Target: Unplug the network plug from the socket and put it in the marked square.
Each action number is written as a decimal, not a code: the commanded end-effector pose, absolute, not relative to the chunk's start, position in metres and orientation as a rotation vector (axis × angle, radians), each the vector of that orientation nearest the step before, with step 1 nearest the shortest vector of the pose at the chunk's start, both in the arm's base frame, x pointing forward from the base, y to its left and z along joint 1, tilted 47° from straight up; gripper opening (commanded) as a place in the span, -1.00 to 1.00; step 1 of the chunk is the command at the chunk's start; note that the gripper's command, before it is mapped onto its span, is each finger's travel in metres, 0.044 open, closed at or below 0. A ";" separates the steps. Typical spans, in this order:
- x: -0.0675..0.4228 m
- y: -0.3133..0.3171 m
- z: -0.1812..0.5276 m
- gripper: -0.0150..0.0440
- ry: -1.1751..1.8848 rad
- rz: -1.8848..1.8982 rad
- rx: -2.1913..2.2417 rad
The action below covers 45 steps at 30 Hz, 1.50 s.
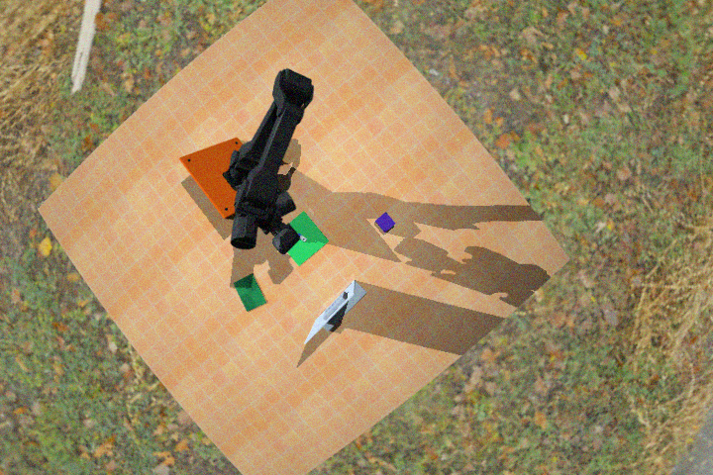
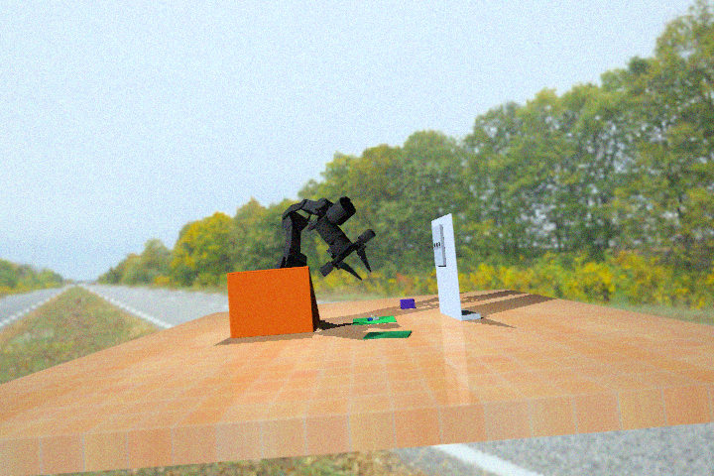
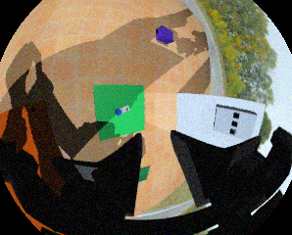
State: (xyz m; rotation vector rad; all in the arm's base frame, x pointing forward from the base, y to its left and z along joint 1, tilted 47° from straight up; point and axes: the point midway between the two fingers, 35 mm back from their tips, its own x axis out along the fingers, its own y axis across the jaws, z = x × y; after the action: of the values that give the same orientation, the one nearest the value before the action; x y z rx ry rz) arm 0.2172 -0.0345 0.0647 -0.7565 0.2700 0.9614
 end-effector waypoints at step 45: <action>0.214 -0.103 0.135 1.00 0.258 0.962 -0.766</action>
State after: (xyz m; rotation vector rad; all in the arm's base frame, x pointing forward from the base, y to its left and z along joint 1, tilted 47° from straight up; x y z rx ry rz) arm 0.2149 -0.1031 0.1346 -0.7605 0.2579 0.9570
